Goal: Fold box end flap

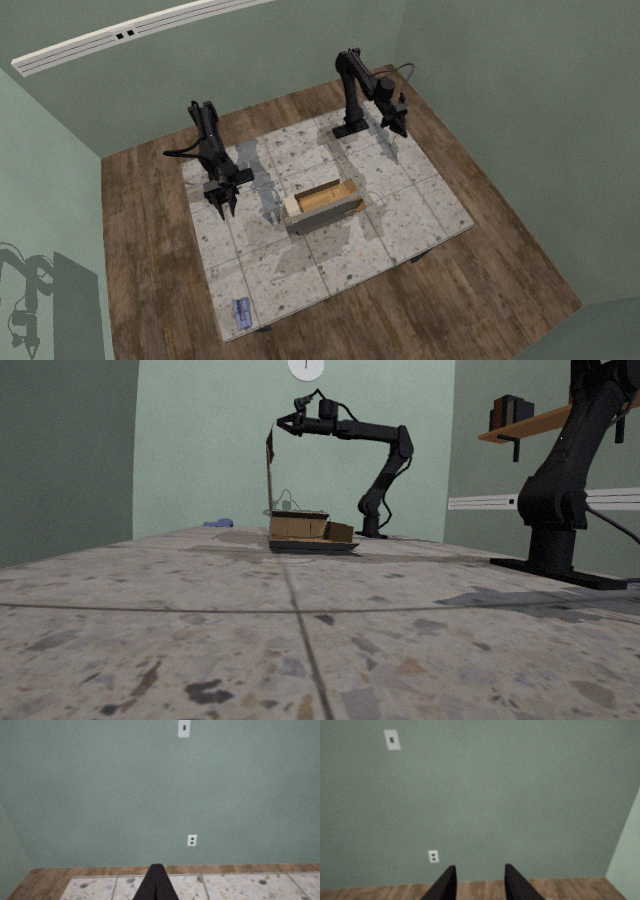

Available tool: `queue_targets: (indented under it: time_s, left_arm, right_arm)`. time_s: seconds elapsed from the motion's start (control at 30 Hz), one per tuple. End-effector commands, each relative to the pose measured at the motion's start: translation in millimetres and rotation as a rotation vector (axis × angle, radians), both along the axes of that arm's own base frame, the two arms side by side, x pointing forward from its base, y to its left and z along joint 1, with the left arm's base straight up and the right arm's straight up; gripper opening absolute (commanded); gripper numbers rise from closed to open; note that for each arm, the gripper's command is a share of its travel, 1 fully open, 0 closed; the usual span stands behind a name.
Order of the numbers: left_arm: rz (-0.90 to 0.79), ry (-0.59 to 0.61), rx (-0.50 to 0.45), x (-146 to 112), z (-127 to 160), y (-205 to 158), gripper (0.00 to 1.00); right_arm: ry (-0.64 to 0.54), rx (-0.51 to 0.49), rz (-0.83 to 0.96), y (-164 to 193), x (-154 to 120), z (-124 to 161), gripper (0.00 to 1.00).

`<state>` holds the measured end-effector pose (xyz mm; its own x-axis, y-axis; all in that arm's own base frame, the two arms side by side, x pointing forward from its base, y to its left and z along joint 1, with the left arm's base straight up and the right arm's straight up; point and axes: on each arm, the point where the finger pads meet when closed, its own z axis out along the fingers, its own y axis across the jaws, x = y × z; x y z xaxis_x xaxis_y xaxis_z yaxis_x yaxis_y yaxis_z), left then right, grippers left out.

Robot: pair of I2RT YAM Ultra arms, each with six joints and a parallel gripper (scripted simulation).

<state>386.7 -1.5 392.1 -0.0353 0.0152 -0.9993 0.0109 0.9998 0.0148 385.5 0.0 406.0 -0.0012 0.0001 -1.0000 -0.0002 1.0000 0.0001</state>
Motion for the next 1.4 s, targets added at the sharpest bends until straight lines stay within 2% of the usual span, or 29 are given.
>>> queue_targets:
  time_s: [0.0,0.57,0.63,0.67,0.7,0.73,0.83,1.03,1.1,1.2,1.37]
  left_arm:
    - [-0.001,-0.016,-0.001,-1.5,6.2,-0.2,0.00]
    - [-0.001,-0.016,-0.001,-1.5,6.2,-0.2,0.00]
    - [-0.022,0.009,0.017,-2.1,-0.6,-4.0,0.23]
    - [-0.037,0.024,0.026,-3.5,-6.1,-7.1,0.34]
    - [-0.057,0.037,0.040,-5.1,-10.1,-11.1,0.45]
    - [-0.080,0.057,0.056,-6.6,-16.3,-15.5,0.48]
    - [-0.154,0.110,0.105,-12.0,-32.7,-29.3,0.48]
    - [-0.456,0.236,0.256,-37.8,-69.6,-86.1,0.48]
    - [-0.456,0.236,0.256,-37.8,-69.6,-86.1,0.48]
    - [-0.614,0.304,0.316,-51.4,-90.4,-115.3,0.48]
    - [-0.844,0.417,0.397,-76.8,-124.1,-157.9,0.48]
  right_arm:
    - [-0.019,-0.001,0.001,0.1,-2.3,7.2,0.30]
    - [-0.019,-0.001,0.001,0.1,-2.3,7.2,0.30]
    - [0.009,-0.012,0.009,1.8,-2.8,1.0,0.53]
    - [0.012,-0.015,0.015,3.6,-5.1,3.4,0.60]
    - [0.029,-0.020,0.023,5.8,-6.7,0.7,0.60]
    - [0.050,-0.026,0.029,7.6,-8.6,-2.6,0.60]
    - [0.119,-0.043,0.048,13.7,-13.9,-15.3,0.60]
    - [0.359,-0.108,0.117,37.8,-38.0,-55.4,0.60]
    - [0.359,-0.108,0.117,37.8,-38.0,-55.4,0.60]
    - [0.479,-0.138,0.164,53.3,-48.1,-74.8,0.60]
    - [0.613,-0.174,0.242,79.3,-64.5,-90.1,0.60]
